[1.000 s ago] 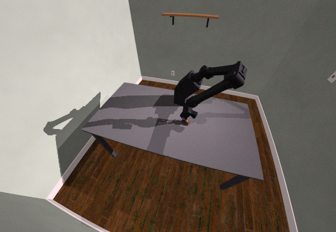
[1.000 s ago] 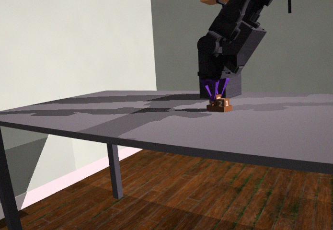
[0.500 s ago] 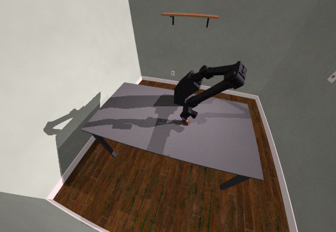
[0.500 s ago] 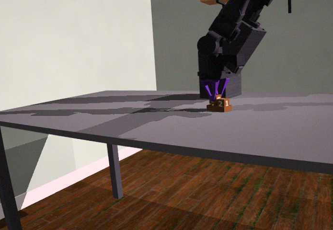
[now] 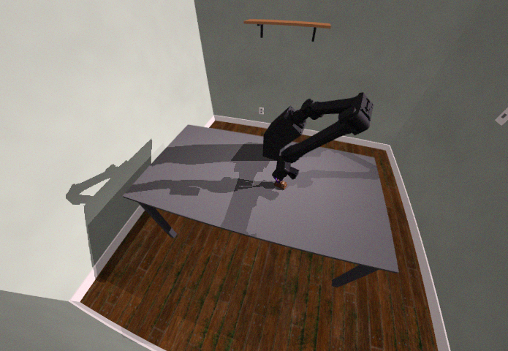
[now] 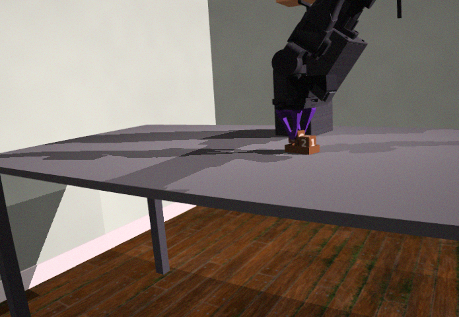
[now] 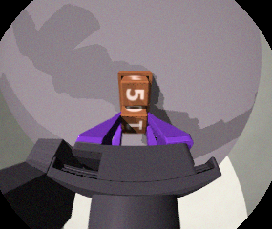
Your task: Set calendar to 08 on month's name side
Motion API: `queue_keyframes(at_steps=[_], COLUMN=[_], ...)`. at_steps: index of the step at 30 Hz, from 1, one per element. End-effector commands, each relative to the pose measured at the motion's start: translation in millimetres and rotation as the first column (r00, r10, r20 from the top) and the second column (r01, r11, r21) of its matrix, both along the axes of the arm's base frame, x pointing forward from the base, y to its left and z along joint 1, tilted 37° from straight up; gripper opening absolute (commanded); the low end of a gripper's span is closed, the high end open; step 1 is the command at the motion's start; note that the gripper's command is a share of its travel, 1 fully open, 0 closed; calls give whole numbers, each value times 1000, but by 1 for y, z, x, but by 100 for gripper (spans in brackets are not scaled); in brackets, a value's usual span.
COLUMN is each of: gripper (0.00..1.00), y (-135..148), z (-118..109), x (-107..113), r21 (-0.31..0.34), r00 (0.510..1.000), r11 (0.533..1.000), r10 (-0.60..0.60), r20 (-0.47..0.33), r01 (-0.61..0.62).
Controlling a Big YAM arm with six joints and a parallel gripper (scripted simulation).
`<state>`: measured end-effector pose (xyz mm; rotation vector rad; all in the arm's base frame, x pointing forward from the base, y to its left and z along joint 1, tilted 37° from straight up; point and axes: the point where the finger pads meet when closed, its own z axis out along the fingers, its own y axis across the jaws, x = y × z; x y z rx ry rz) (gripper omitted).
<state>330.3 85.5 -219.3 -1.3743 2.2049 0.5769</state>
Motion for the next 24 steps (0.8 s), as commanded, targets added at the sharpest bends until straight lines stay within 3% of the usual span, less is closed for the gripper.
queue_keyframes(at_steps=[1,24], gripper=[26,26], y=[0,-1], z=[0,1], x=[6,3], r21=[0,0], r00=[1000,1000], r11=[1000,1000], r10=[-2,-4], r20=[8,3], r01=[2,4])
